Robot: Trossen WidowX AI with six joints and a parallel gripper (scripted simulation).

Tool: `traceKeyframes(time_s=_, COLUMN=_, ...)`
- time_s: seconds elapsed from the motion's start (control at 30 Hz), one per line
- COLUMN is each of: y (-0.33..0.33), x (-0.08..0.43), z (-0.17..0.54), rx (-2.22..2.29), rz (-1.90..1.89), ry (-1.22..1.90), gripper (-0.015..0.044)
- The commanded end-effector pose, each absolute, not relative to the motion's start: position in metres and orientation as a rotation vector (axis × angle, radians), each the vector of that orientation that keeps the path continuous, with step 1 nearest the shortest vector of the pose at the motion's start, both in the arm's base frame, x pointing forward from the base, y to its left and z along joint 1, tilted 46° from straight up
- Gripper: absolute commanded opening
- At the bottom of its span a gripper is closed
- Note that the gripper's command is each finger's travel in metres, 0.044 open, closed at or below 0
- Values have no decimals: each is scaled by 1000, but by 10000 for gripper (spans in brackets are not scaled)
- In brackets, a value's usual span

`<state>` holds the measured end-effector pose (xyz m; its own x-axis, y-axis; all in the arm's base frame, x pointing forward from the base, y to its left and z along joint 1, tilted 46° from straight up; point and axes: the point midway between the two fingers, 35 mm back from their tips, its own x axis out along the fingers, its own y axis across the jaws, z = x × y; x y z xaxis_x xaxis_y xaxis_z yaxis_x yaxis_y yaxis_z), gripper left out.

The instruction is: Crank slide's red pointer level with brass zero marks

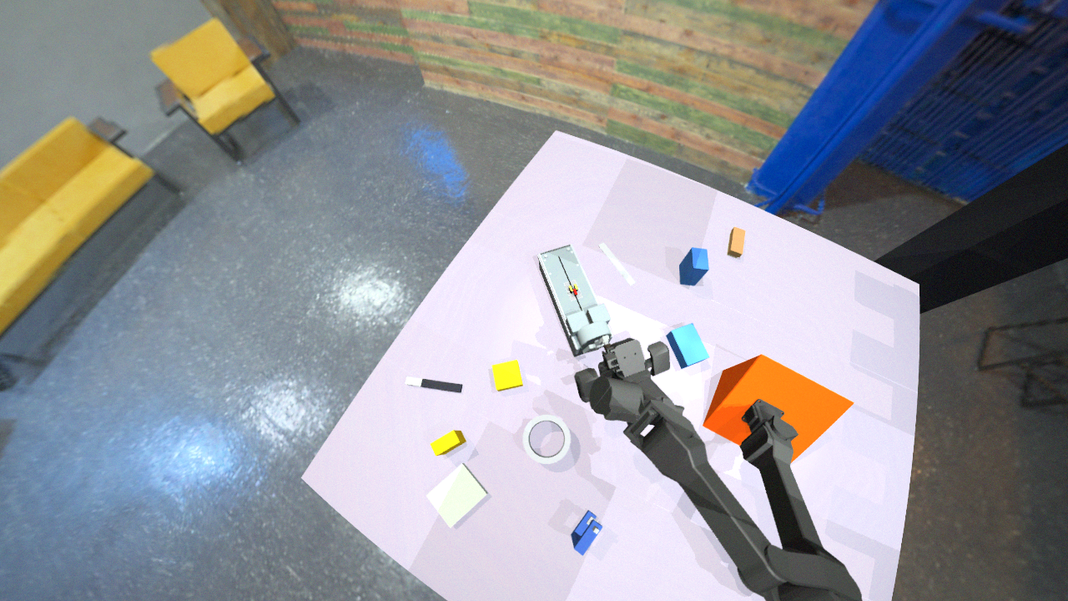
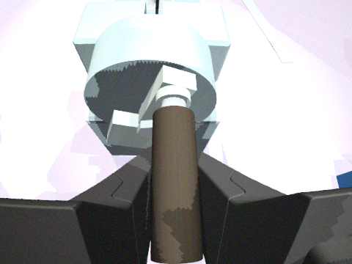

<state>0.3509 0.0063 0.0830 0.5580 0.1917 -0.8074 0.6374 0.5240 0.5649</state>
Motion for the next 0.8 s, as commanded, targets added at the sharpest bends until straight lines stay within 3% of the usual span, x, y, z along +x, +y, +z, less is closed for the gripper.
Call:
traceKeyframes(time_s=0.0, y=4, x=346, z=77, rx=1017, rz=-332, ry=979, gripper=0)
traceKeyframes(time_s=0.77, y=4, x=344, z=70, rx=1017, rz=-332, ry=979, gripper=0)
